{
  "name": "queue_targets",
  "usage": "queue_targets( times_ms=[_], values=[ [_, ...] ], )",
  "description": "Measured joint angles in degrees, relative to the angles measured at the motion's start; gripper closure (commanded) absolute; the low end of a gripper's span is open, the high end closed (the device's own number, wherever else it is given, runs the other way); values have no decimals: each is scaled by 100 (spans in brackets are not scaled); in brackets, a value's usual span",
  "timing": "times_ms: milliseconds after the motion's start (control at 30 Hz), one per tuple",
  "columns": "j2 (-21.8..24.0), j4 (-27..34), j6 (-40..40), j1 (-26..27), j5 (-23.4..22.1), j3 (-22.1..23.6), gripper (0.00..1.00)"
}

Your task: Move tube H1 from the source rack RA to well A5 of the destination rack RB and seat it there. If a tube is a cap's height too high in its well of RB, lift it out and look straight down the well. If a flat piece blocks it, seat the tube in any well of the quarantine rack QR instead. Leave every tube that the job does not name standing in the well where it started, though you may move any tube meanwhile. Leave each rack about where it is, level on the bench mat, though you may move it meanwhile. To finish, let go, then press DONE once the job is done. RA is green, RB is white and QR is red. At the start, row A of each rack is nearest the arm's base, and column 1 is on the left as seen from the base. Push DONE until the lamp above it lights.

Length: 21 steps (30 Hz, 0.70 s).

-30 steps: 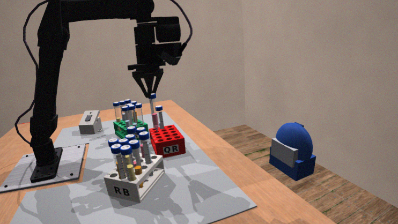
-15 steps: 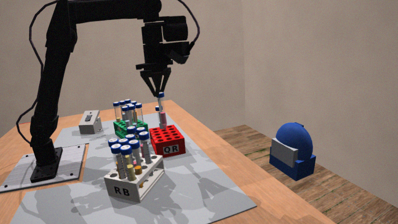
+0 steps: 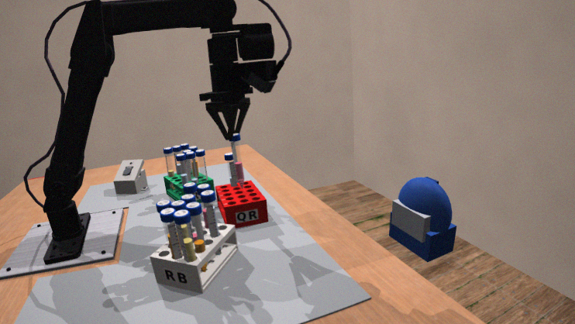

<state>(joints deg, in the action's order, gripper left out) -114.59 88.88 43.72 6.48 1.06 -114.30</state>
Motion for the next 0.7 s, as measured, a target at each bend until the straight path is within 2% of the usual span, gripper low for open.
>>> queue_targets(
  times_ms=[700],
  values=[
    [59, 0, 0, 0, 0, 0, 100]
  ],
)
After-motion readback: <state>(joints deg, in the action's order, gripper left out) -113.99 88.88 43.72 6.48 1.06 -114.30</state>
